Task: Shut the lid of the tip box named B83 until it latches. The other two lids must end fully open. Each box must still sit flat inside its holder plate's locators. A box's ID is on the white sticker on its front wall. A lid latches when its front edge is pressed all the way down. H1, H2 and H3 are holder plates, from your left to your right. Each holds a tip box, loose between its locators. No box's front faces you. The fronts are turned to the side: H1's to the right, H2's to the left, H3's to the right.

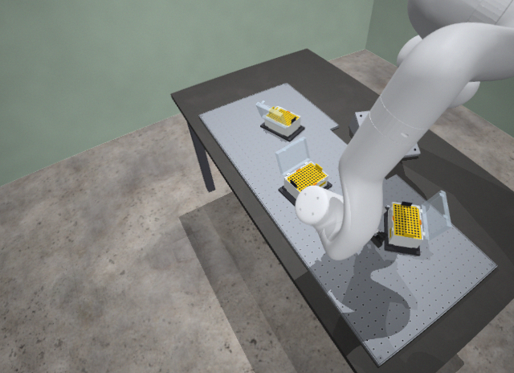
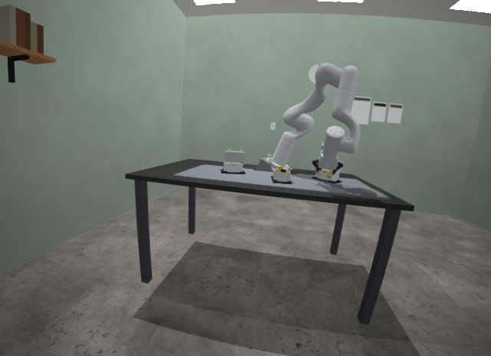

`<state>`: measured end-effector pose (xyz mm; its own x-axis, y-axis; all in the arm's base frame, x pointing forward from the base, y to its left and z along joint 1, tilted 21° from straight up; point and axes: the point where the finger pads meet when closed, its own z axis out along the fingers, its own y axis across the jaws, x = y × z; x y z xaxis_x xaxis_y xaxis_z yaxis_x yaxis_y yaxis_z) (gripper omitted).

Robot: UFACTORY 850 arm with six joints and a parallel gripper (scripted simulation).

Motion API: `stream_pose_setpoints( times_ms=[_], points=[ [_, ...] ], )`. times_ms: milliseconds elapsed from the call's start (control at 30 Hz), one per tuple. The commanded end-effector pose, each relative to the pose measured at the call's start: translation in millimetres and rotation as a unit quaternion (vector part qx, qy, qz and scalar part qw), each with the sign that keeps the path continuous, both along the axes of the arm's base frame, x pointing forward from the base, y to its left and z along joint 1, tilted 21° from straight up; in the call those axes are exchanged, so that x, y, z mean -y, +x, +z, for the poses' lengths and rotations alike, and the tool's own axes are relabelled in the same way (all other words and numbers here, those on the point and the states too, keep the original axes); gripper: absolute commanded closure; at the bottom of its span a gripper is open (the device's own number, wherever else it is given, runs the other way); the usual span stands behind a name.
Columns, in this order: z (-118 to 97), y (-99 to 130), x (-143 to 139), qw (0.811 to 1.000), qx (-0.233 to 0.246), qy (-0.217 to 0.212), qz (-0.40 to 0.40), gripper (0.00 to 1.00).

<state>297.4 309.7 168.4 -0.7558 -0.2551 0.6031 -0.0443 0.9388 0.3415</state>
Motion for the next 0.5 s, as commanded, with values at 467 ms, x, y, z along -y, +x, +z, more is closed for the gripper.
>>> stream_pose_setpoints(
  times_ms=[467],
  points=[
    [76, -5, 28, 1.0, 0.001, 0.0, 0.0, 0.0]
  ],
)
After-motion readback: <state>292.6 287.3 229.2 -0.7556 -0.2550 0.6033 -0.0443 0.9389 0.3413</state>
